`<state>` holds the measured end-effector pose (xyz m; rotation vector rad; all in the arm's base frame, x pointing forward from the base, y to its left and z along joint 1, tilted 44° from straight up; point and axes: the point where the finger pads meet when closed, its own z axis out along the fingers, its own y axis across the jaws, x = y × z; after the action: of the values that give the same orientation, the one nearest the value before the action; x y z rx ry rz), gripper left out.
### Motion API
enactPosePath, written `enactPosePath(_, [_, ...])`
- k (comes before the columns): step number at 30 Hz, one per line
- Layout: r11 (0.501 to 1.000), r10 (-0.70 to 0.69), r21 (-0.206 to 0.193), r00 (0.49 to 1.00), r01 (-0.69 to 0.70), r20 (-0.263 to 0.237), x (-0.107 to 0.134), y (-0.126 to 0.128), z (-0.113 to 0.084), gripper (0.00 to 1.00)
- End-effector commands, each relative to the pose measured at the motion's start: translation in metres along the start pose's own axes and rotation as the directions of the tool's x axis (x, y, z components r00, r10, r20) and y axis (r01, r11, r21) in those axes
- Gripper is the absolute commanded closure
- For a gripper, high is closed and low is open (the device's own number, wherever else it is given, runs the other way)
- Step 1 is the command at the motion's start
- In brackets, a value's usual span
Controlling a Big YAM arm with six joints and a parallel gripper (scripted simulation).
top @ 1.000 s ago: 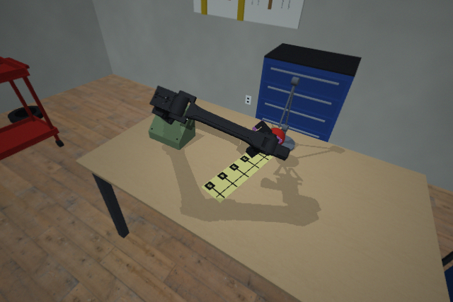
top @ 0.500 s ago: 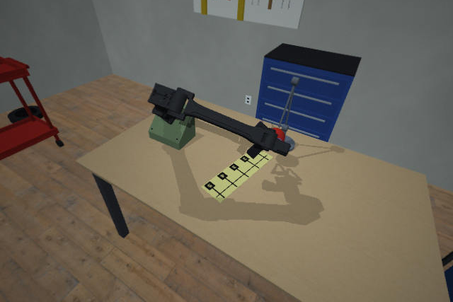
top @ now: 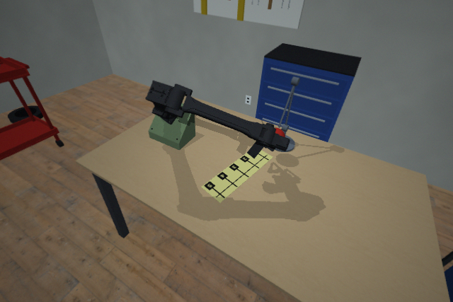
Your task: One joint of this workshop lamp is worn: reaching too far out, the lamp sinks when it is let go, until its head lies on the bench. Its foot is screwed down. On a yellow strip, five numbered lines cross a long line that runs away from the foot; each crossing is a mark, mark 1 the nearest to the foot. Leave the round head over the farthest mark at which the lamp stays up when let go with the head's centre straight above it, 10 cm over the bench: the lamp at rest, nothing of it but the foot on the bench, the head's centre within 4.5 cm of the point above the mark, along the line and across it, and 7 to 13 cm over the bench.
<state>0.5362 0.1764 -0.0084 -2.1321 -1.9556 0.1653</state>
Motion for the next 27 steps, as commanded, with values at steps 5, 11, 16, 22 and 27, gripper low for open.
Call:
enactPosePath(5, [0.994,-0.083,-0.063,0.997,0.083,0.008,0.033,-0.007,-0.017,0.0])
enactPosePath(11, [0.991,-0.099,-0.092,0.995,0.1,0.012,0.044,-0.01,-0.028,0.0])
enactPosePath(16, [0.987,-0.113,-0.116,0.994,0.114,0.016,0.054,-0.013,-0.036,0.0])
enactPosePath(22, [0.982,-0.129,-0.135,0.991,0.131,0.02,0.061,-0.015,-0.043,0.0])
enactPosePath(27, [0.976,-0.15,-0.158,0.988,0.153,0.026,0.071,-0.017,-0.051,0.0])
